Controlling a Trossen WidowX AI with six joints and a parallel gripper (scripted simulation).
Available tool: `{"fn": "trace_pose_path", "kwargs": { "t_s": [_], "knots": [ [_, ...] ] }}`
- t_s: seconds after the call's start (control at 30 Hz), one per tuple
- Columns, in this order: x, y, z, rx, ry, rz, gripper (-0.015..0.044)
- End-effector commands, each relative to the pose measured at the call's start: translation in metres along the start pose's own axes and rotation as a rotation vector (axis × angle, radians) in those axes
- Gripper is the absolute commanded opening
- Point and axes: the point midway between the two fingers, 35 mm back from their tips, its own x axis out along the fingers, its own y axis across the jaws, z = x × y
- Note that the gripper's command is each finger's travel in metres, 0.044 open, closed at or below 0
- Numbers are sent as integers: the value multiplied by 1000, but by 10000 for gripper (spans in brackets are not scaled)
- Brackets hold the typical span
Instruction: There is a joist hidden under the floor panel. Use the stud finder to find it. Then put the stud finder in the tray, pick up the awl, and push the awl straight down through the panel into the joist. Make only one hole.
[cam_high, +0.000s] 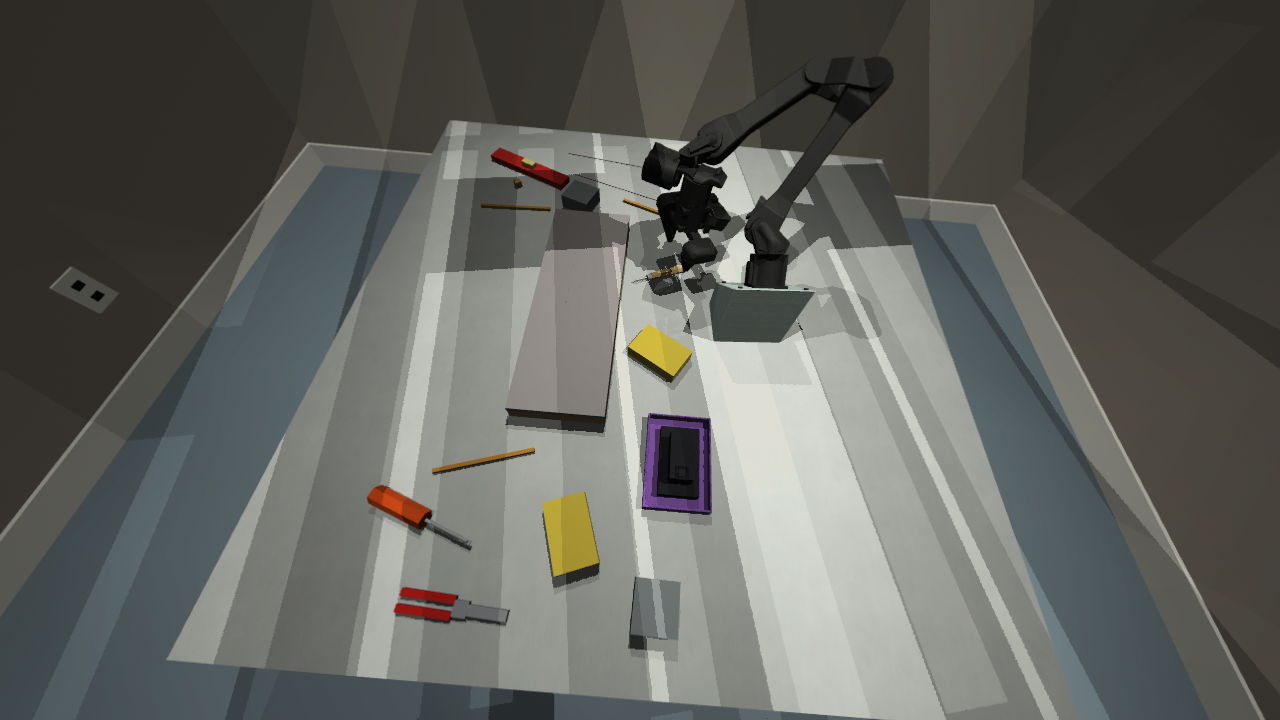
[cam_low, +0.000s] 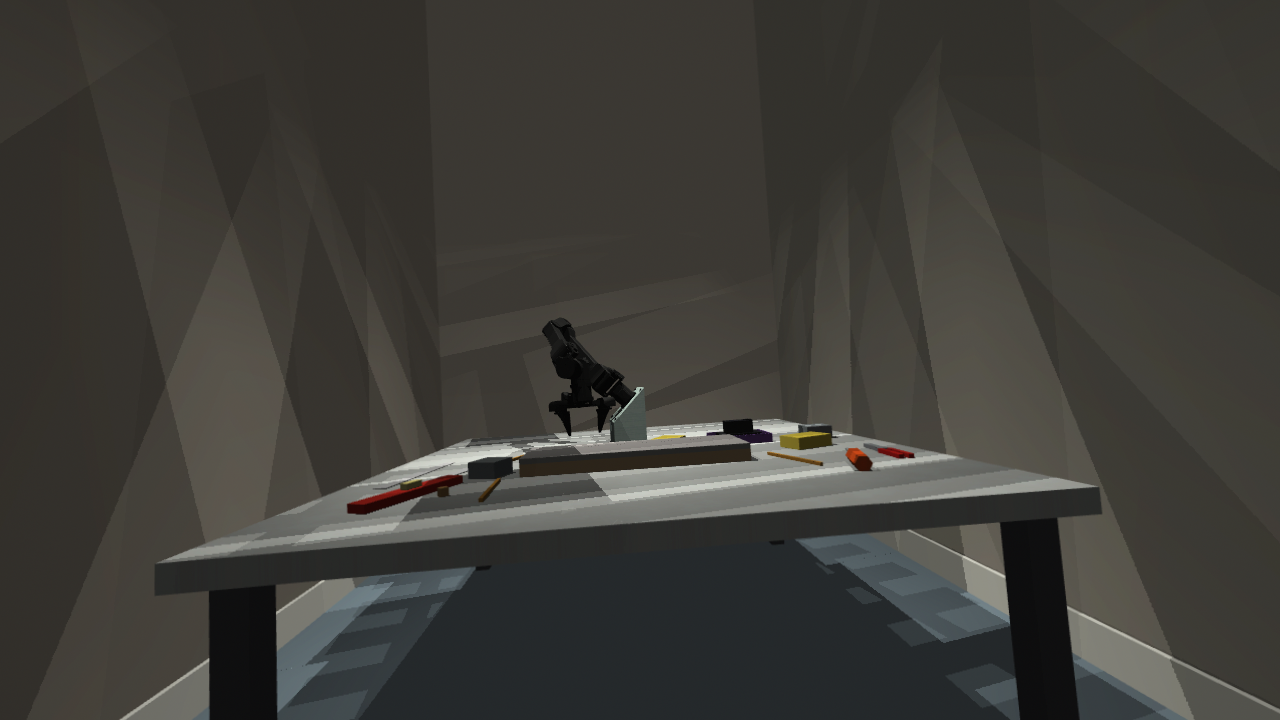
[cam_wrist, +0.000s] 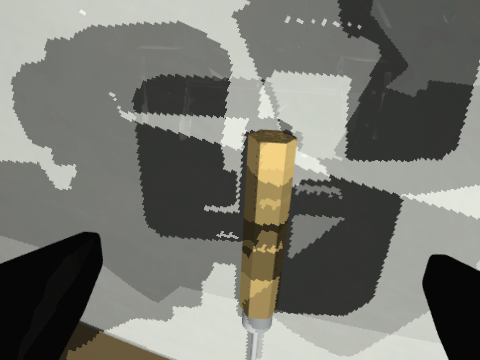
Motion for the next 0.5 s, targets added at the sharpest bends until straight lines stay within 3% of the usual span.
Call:
{"fn": "trace_pose_path", "kwargs": {
  "t_s": [0.0,0.47],
  "knots": [
    [5,-2,1,-4,-7,-2,440],
    [28,-2,1,-3,-7,-5,440]
  ]
}}
